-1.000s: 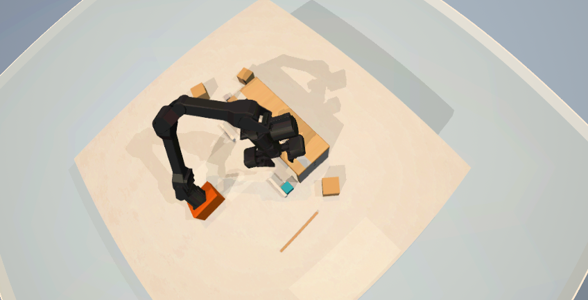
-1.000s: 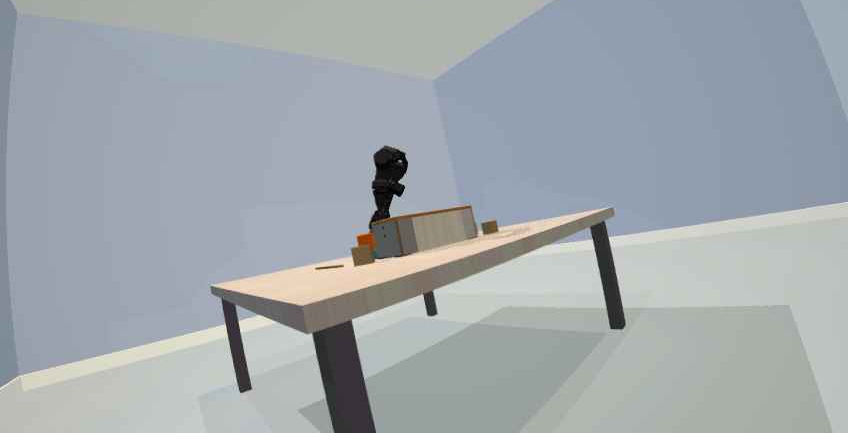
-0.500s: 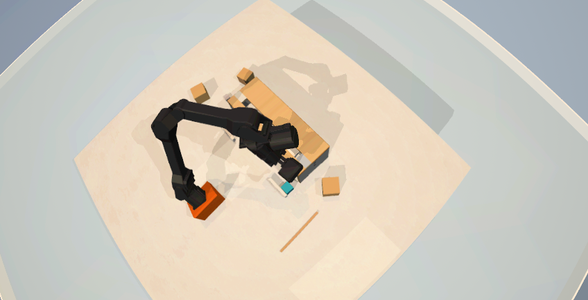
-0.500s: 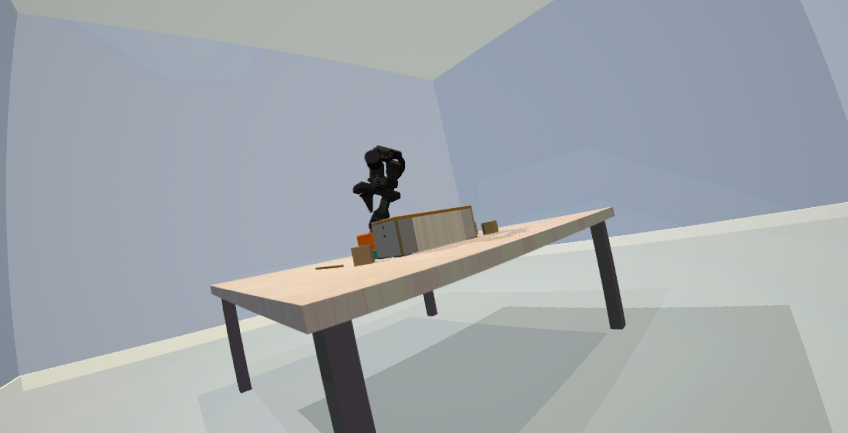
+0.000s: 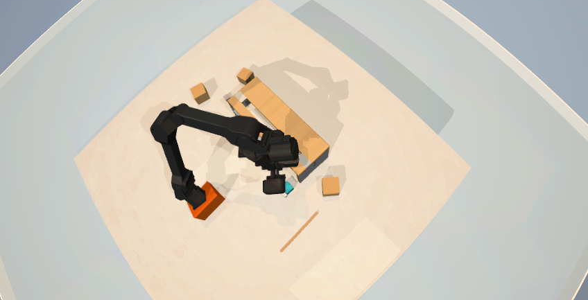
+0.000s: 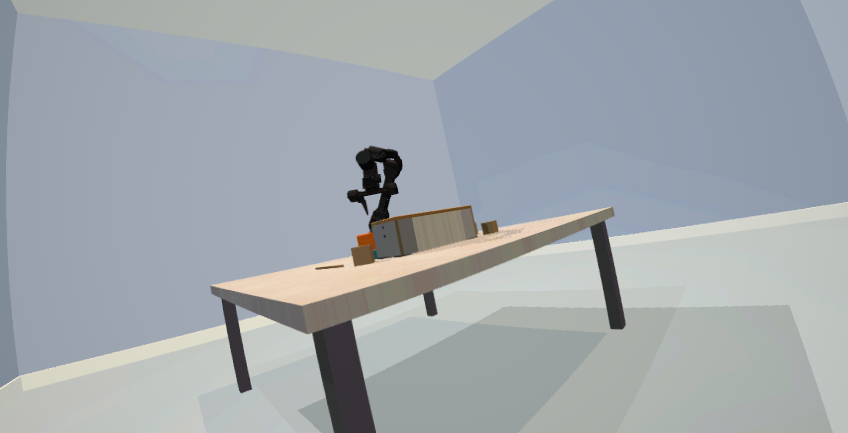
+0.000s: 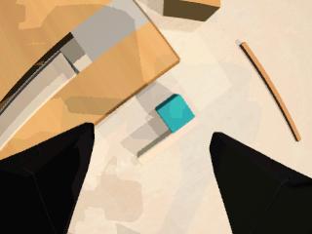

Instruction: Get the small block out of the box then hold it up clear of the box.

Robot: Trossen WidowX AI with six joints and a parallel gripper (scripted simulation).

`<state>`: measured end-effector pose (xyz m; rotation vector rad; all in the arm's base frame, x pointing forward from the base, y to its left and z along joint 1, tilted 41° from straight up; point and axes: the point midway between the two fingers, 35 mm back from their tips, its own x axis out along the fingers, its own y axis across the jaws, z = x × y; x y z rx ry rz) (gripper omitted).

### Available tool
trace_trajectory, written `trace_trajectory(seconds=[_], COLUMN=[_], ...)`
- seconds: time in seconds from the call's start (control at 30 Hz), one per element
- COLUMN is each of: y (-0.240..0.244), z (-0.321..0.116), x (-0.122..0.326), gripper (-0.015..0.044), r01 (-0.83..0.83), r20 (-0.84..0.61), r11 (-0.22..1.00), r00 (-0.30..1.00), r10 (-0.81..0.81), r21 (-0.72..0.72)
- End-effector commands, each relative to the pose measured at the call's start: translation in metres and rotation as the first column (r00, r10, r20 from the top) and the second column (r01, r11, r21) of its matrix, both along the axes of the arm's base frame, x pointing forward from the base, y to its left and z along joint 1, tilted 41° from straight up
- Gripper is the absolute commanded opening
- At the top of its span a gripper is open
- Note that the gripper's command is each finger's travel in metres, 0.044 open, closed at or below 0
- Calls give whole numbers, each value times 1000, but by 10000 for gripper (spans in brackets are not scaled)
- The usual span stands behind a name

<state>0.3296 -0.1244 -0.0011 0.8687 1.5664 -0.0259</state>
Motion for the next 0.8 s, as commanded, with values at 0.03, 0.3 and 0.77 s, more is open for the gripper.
trace_trajectory(seconds=[0.03,0.3,0.77], y=[-8,-13,-22], z=[-14,-15,-18], x=[-9,-12,-17], gripper=[285,285,285], r01=[759,924,819], r20=[-489,-651,-692], r11=[651,344,-143], r00=[562,156,-551], r10=[-667,-743,-467], r21=[-18,-170,-555])
